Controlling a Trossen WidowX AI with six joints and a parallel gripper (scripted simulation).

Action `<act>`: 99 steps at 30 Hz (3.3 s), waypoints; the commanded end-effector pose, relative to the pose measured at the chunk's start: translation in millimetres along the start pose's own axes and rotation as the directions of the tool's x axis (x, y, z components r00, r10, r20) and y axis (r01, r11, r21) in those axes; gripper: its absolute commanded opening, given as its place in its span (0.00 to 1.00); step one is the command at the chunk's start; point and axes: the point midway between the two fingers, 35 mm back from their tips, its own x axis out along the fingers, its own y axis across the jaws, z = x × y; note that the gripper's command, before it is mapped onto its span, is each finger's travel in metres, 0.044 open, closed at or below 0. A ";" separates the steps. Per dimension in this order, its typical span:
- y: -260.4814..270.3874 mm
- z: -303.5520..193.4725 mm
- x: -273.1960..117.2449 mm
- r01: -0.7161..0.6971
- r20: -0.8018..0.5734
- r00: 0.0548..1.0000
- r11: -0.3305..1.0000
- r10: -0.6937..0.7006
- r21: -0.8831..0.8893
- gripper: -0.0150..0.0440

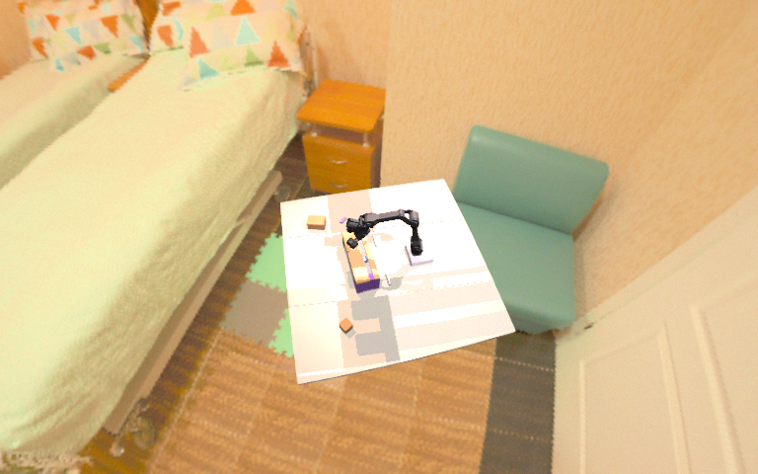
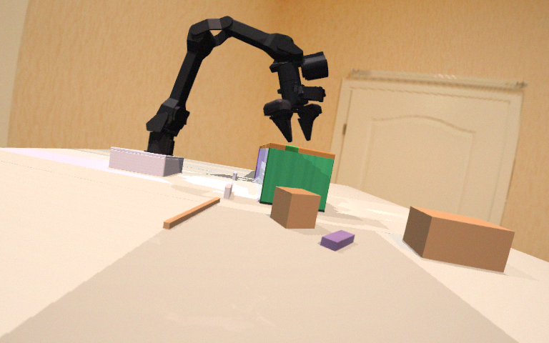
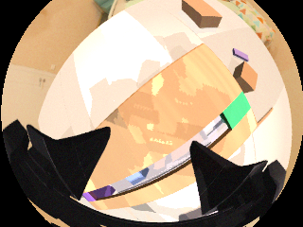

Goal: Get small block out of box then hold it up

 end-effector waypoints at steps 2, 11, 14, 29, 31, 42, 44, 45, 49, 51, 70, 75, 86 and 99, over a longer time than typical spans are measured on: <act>-31.3 -73.8 -32.1 0.320 -0.490 0.871 0.728 0.024 0.606 0.93; -31.6 -74.6 -32.5 0.326 -0.494 0.869 0.723 0.025 0.609 0.93; -31.6 -74.6 -32.5 0.326 -0.494 0.869 0.723 0.025 0.609 0.93; -34.5 -77.0 -17.3 0.326 -0.494 0.869 0.723 0.025 0.609 0.93; -35.2 -77.6 -14.1 0.326 -0.494 0.869 0.723 0.025 0.609 0.93; -39.2 -81.6 3.2 0.326 -0.494 0.869 0.723 0.025 0.609 0.93; -40.0 -82.5 6.2 0.326 -0.494 0.869 0.723 0.025 0.609 0.93; -40.4 -82.9 7.8 0.326 -0.494 0.869 0.723 0.025 0.609 0.93; -42.0 -84.7 13.9 0.326 -0.494 0.869 0.723 0.025 0.609 0.93; -42.8 -85.7 16.9 0.326 -0.494 0.869 0.723 0.025 0.609 0.93; -48.5 -91.4 35.5 0.318 -0.487 0.873 0.729 0.025 0.606 0.93; -45.7 -94.8 35.4 0.318 -0.487 0.873 0.729 0.025 0.606 0.93; -29.2 -114.2 34.2 0.319 -0.490 0.872 0.729 0.026 0.606 0.93; -10.9 -134.8 32.5 0.319 -0.491 0.871 0.729 0.028 0.606 0.93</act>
